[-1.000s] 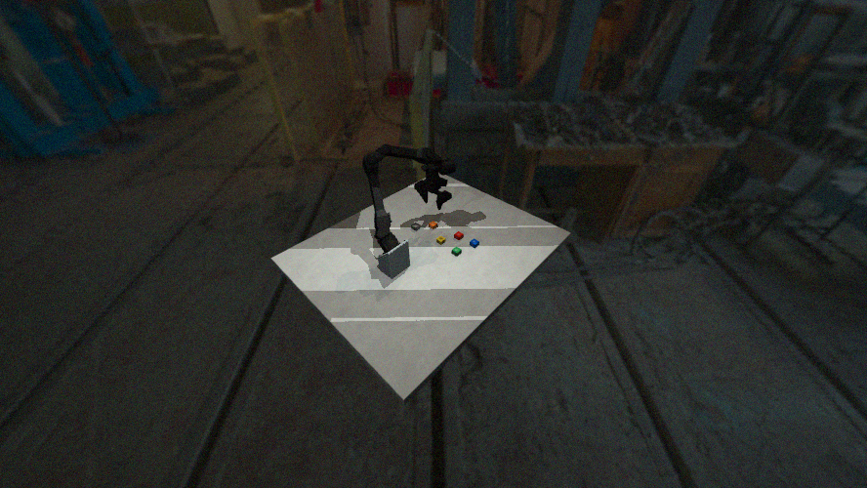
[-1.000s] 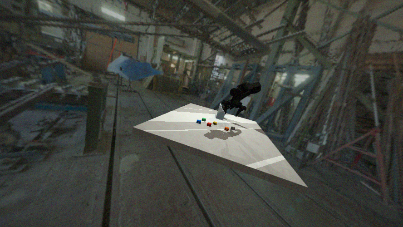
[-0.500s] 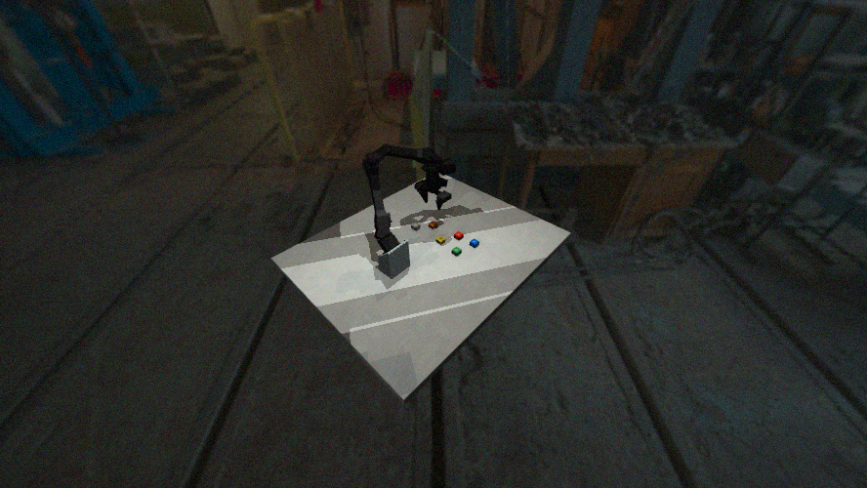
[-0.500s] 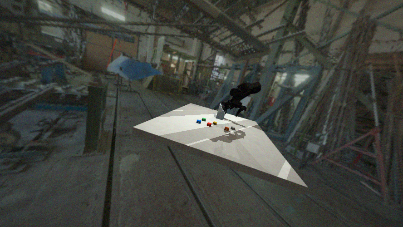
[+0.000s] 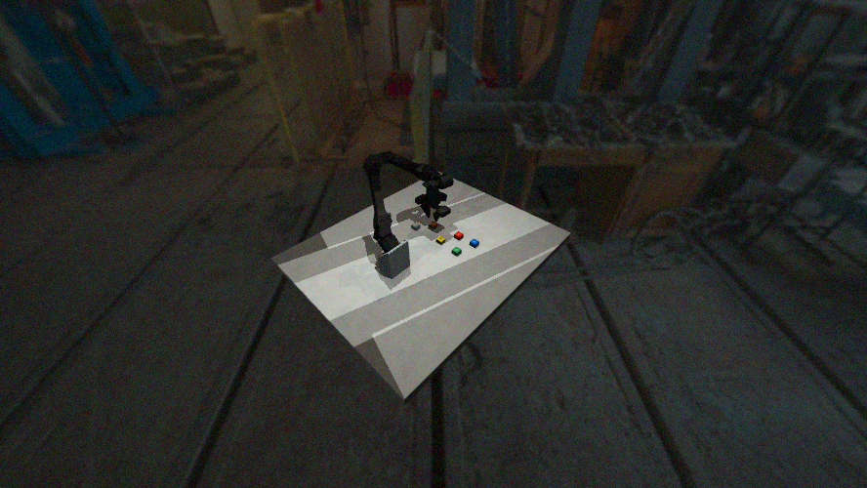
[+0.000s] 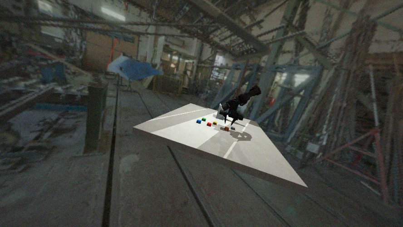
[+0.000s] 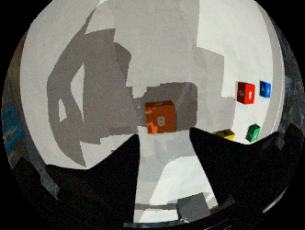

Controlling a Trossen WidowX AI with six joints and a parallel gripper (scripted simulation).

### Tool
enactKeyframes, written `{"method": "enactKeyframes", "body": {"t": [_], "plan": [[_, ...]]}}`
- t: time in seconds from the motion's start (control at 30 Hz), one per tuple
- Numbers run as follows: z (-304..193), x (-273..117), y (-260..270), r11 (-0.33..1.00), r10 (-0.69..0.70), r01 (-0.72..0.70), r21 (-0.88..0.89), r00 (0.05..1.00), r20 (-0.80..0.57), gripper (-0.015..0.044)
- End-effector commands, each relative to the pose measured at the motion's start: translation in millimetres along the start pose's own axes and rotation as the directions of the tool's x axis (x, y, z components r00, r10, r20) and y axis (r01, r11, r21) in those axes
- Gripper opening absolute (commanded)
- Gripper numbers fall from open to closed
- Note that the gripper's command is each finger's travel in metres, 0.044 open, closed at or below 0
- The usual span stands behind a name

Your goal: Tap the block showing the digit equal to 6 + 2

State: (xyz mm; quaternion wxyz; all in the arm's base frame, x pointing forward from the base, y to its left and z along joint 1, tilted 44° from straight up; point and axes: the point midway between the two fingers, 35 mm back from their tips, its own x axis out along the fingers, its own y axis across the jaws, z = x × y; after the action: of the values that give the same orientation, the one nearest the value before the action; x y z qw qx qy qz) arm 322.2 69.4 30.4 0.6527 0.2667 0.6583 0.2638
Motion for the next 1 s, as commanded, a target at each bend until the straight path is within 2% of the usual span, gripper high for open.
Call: {"method": "enactKeyframes", "body": {"t": [0.0,0.37,0.97], "plan": [[1.1,1.5,-0.8,1.0,0.004,-0.004,0.005,1.0,0.012,0.0032],[1.2,2.6,-0.8,1.0,0.003,-0.004,0.005,1.0,0.012,0.002],[1.4,30.6,-0.5,1.0,0.005,-0.005,0.005,1.0,0.012,0.002]]}}
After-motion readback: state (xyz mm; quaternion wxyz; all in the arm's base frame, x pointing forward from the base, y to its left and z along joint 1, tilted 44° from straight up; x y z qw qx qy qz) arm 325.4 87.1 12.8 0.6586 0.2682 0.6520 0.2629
